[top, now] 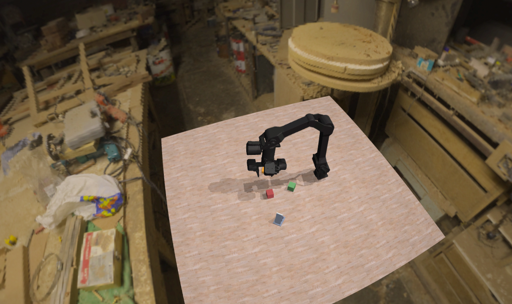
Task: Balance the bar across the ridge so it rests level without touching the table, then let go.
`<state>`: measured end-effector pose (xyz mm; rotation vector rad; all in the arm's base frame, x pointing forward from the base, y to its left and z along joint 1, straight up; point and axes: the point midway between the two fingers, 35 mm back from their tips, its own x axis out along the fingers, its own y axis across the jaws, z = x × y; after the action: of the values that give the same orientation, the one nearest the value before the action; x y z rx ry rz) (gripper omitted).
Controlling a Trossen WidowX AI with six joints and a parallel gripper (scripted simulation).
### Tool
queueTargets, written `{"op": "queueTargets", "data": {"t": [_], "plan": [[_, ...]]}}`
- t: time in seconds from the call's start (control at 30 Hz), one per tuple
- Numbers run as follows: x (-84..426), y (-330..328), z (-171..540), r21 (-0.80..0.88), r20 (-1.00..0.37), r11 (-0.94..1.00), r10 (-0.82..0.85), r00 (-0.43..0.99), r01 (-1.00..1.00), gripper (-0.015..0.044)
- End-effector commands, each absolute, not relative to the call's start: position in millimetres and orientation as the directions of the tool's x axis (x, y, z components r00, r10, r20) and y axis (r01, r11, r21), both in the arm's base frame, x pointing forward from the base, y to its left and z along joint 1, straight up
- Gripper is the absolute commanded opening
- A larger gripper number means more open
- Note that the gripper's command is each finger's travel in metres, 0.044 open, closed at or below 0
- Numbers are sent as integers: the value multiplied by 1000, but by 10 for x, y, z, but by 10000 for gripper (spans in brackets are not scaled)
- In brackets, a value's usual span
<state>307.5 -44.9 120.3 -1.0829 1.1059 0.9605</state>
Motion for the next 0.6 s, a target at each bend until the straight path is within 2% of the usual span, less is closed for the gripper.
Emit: {"op": "queueTargets", "data": {"t": [0.0, 0.57], "plan": [[3039, -635, 1187, -148, -986, 271, 40, 165, -951, 315], [2729, -1443, 1188, -43, -999, 511, -12, 43, -859, 315]]}}
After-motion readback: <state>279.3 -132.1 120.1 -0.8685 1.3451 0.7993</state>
